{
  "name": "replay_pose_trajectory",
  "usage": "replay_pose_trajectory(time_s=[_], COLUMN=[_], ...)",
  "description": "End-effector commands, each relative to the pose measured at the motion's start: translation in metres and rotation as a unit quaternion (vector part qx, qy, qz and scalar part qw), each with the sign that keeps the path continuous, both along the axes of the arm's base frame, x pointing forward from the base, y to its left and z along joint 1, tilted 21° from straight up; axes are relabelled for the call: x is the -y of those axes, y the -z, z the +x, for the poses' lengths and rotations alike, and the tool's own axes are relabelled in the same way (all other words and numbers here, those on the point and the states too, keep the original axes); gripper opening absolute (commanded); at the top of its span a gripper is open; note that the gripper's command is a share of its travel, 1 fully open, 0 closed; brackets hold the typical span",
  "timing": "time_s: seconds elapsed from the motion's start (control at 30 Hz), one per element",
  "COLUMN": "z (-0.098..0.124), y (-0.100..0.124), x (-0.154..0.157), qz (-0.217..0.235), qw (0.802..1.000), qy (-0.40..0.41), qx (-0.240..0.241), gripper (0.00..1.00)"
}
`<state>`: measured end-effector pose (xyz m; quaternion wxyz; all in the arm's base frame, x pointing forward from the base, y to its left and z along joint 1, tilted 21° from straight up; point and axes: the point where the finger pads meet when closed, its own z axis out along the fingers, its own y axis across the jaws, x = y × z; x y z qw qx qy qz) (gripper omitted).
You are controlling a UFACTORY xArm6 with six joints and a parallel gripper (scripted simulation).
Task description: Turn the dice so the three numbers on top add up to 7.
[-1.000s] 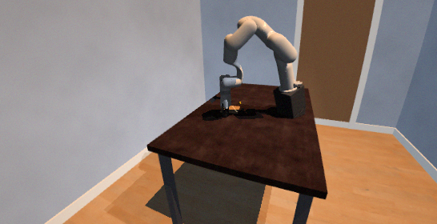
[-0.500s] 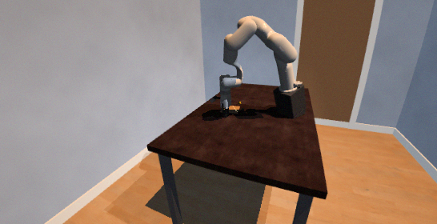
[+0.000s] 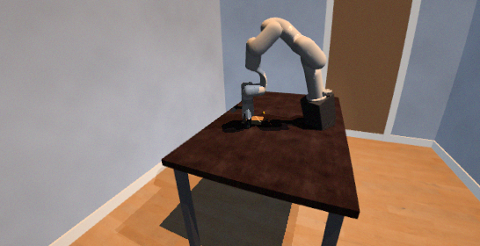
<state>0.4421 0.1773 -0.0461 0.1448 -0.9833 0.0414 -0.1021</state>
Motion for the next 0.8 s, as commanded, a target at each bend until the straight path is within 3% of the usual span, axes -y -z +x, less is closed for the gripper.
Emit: replay_pose_trajectory(time_s=[0.0, 0.03, 0.77], z=[0.0010, 0.0010, 0.0010], y=[-0.0011, -0.0011, -0.0011], x=[-0.0002, -0.0002, -0.0002], qz=[0.000, 0.000, 0.000], qw=[1.000, 1.000, 1.000], qy=[0.000, 0.000, 0.000], qx=[0.001, 0.001, 0.001], gripper=[0.31, 0.11, 0.11])
